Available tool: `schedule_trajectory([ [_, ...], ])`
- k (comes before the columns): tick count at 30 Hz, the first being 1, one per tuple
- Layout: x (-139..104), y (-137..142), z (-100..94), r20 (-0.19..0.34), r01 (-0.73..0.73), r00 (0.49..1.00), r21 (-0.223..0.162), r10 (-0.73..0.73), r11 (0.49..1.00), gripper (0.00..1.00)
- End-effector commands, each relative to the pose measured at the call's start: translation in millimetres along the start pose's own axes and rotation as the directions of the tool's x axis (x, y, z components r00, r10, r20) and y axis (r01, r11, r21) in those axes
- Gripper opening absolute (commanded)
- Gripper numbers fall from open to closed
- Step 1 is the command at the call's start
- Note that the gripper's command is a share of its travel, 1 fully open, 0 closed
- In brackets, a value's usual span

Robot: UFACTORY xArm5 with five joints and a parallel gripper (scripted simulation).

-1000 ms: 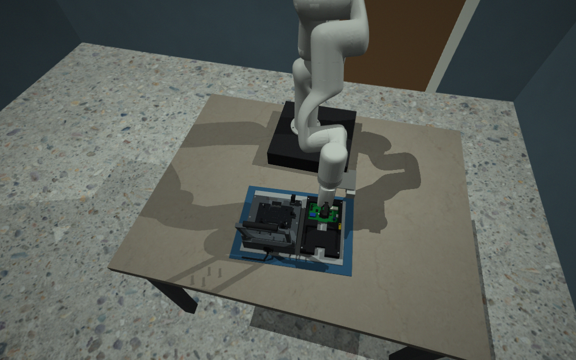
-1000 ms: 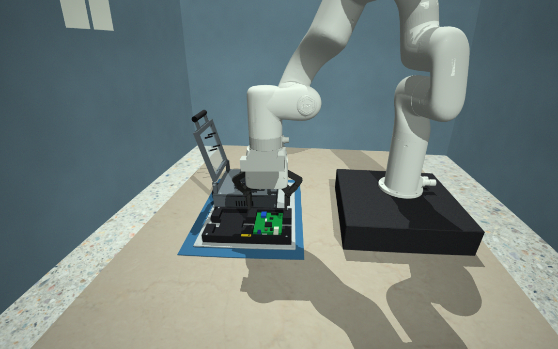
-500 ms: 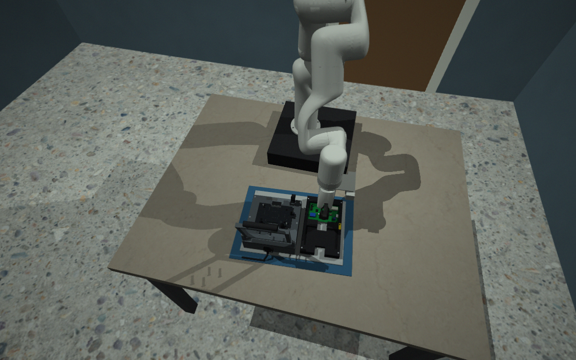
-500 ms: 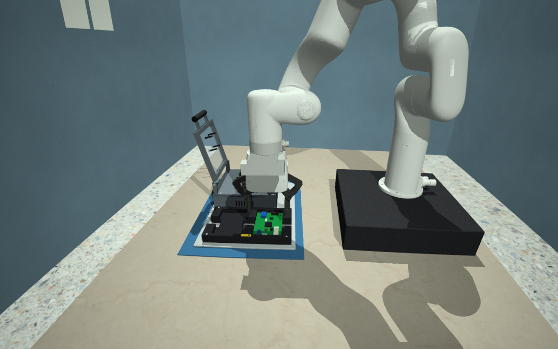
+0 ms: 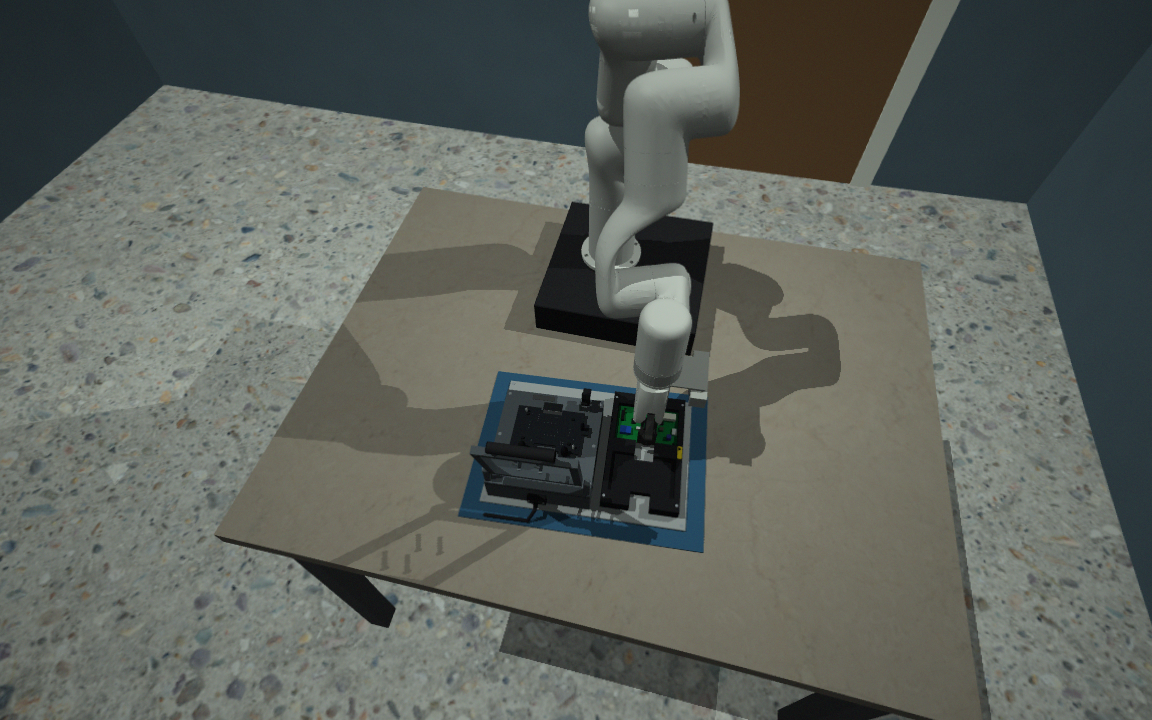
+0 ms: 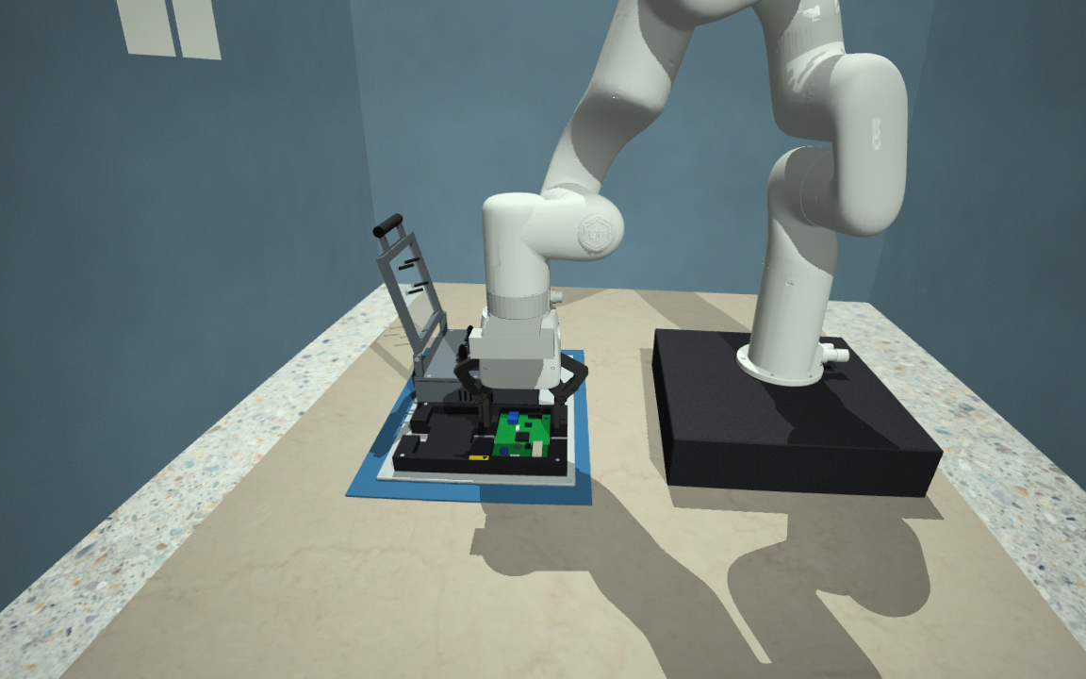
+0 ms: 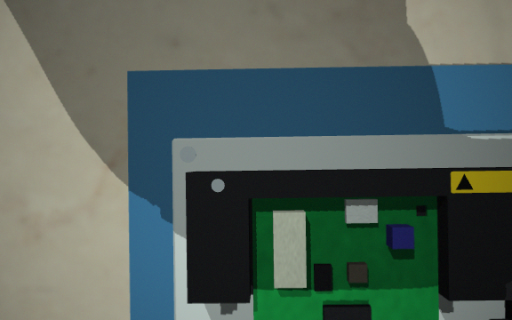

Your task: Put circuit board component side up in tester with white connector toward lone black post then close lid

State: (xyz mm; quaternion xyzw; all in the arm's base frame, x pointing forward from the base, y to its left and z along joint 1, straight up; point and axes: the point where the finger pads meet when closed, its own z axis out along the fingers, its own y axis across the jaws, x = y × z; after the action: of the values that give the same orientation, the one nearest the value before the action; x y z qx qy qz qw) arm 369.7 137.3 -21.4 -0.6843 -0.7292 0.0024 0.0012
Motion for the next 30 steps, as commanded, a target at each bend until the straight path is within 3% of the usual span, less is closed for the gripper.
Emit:
schedule_trajectory([
  [1,0.5,1.8,4.4,-0.001,0.000,1.000,-0.004,0.000,1.000,1.00],
  [30,0.5,1.8,9.5,-0.001,0.000,1.000,-0.004,0.000,1.000,1.00],
])
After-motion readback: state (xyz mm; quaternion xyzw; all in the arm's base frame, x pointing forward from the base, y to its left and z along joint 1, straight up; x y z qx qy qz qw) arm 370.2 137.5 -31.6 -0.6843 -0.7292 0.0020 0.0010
